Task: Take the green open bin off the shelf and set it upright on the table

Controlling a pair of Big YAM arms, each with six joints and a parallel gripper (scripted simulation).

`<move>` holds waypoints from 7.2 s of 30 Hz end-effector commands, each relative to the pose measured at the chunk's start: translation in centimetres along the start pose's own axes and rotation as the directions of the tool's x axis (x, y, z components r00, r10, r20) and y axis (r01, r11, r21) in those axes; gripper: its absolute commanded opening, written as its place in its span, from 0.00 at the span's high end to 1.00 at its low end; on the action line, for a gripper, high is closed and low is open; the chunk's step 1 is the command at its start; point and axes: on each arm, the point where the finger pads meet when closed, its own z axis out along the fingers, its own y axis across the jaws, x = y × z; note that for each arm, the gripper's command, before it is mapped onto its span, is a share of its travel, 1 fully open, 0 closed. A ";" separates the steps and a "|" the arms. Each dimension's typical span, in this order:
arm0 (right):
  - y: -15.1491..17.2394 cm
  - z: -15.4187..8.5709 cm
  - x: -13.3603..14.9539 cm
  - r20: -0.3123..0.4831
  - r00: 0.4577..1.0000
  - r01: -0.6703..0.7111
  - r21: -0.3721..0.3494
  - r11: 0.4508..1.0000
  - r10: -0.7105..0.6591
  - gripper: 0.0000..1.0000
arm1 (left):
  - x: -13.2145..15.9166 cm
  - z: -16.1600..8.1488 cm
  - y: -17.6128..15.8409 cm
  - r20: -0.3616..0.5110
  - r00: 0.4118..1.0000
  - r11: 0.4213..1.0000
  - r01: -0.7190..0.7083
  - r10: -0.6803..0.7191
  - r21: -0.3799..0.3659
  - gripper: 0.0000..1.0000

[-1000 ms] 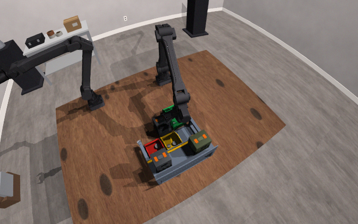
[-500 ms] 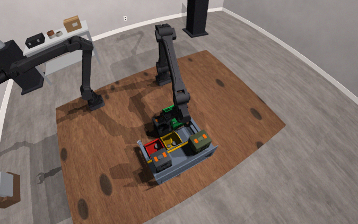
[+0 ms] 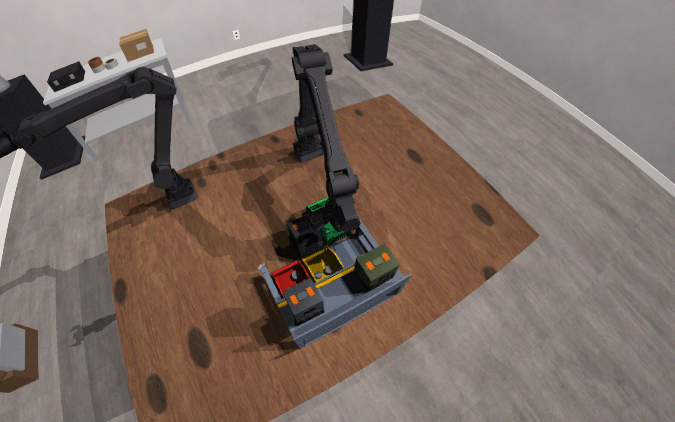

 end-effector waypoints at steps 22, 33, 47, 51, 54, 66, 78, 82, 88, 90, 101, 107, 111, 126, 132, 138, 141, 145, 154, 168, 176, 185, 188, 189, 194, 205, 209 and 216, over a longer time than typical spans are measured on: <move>-0.5 -0.7 -1.9 0.053 0.999 0.008 0.007 1.000 -0.009 0.00 | -0.5 -0.1 0.3 0.003 1.000 1.000 -0.001 0.001 -0.017 1.00; -0.5 -0.7 -1.9 0.053 0.999 0.008 0.007 1.000 -0.009 0.00 | -0.5 0.0 0.4 0.003 1.000 1.000 -0.001 0.001 -0.017 1.00; -0.5 -0.7 -1.9 0.053 0.999 0.008 0.007 1.000 -0.009 0.00 | -0.5 0.1 0.4 0.002 1.000 1.000 -0.001 0.001 -0.015 1.00; -0.5 -0.7 -1.9 0.053 0.999 0.008 0.007 1.000 -0.009 0.00 | -0.5 0.3 0.3 0.002 1.000 1.000 -0.001 0.001 -0.014 1.00; -0.5 -0.7 -1.9 0.053 0.999 0.008 0.007 1.000 -0.009 0.00 | -0.5 0.2 0.3 0.002 1.000 1.000 -0.001 0.001 -0.014 1.00; -0.5 -0.7 -1.9 0.053 0.999 0.008 0.007 1.000 -0.009 0.00 | -0.4 0.6 0.2 0.001 1.000 1.000 -0.001 0.001 -0.010 1.00; -0.5 -0.7 -1.9 0.053 0.999 0.008 0.007 1.000 -0.009 0.00 | -0.4 0.8 0.1 0.000 1.000 1.000 -0.001 0.001 -0.007 1.00; -0.5 -0.7 -1.9 0.053 0.999 0.008 0.007 1.000 -0.009 0.00 | -1.0 -1.9 2.4 0.014 1.000 0.998 -0.013 0.014 -0.058 0.57; -0.5 -0.7 -1.9 0.053 0.999 0.008 0.007 1.000 -0.009 0.00 | -1.0 -1.7 2.5 0.014 1.000 0.998 -0.013 0.014 -0.059 0.57; -0.5 -0.7 -1.9 0.053 0.999 0.008 0.007 1.000 -0.009 0.00 | -1.0 -1.7 2.5 0.014 1.000 0.998 -0.013 0.014 -0.059 0.57; -0.5 -0.7 -1.9 0.053 0.999 0.008 0.007 1.000 -0.009 0.00 | -0.9 -1.1 1.9 0.012 1.000 0.999 -0.013 0.014 -0.047 0.57; -0.5 -0.7 -1.9 0.053 0.999 0.008 0.007 1.000 -0.009 0.00 | -0.8 -0.7 1.7 0.010 1.000 0.999 -0.013 0.014 -0.041 0.57; -0.5 -0.7 -1.9 0.053 0.999 0.008 0.007 1.000 -0.009 0.00 | -0.8 -0.5 1.5 0.009 1.000 0.999 -0.013 0.014 -0.037 0.57; -0.5 -0.7 -1.9 0.053 0.999 0.008 0.007 1.000 -0.009 0.00 | -0.5 0.3 0.6 0.004 1.000 1.000 -0.014 0.014 -0.015 0.57; -0.5 -0.7 -1.9 0.053 0.999 0.008 0.007 1.000 -0.009 0.00 | -0.4 0.7 0.2 0.001 1.000 1.000 -0.014 0.014 -0.004 0.57; -0.5 -0.7 -1.9 0.053 0.999 0.008 0.007 1.000 -0.009 0.00 | -0.4 0.9 0.0 0.000 1.000 1.000 -0.014 0.014 0.000 0.57; -0.5 -0.7 -1.9 0.053 0.999 0.008 0.007 1.000 -0.009 0.00 | -0.4 0.9 0.0 0.000 1.000 1.000 -0.014 0.014 0.000 0.57; -0.5 -0.7 -1.9 0.053 0.999 0.008 0.007 1.000 -0.009 0.00 | -0.4 0.9 0.0 0.001 1.000 1.000 -0.014 0.014 -0.002 0.57; -0.5 -0.7 -1.9 0.053 0.999 0.008 0.007 1.000 -0.009 0.00 | -0.4 0.7 -0.1 0.000 1.000 1.000 -0.014 0.014 -0.001 0.57; -0.5 -0.7 -1.9 0.053 0.999 0.008 0.007 1.000 -0.009 0.00 | -0.8 -2.8 2.0 0.011 1.000 0.999 -0.013 0.014 -0.050 0.57; -0.5 -0.7 -1.9 0.053 0.999 0.008 0.007 1.000 -0.009 0.00 | -0.8 -4.2 2.0 0.012 1.000 0.998 -0.013 0.014 -0.054 0.57; -0.5 -0.7 -1.9 0.053 0.999 0.008 0.007 1.000 -0.009 0.00 | -0.8 -6.3 1.9 0.011 1.000 0.999 -0.013 0.014 -0.052 0.57; -0.5 -0.7 -1.9 0.053 0.999 0.008 0.007 1.000 -0.009 0.00 | -0.8 -7.4 1.9 0.013 1.000 0.998 -0.013 0.014 -0.059 0.57; -0.5 -0.7 -1.9 0.053 0.999 0.008 0.007 1.000 -0.009 0.00 | -0.8 -8.0 1.9 0.014 1.000 0.998 -0.013 0.014 -0.067 0.57; -0.5 -0.7 -1.9 0.053 0.999 0.008 0.007 1.000 -0.009 0.00 | -0.8 -6.9 1.8 0.006 1.000 0.999 -0.014 0.014 -0.029 0.57; -0.5 -0.7 -1.9 0.053 0.999 0.008 0.007 1.000 -0.009 0.00 | -0.8 -9.6 1.8 0.011 1.000 0.999 -0.013 0.014 -0.052 0.57; -0.5 -0.7 -1.9 0.053 0.999 0.008 0.007 1.000 -0.009 0.00 | -0.8 -9.9 1.8 0.012 1.000 0.998 -0.013 0.014 -0.055 0.57; -0.5 -0.7 -1.9 0.053 0.999 0.008 0.007 1.000 -0.009 0.00 | -0.8 -9.5 1.8 0.010 1.000 0.999 -0.014 0.014 -0.045 0.57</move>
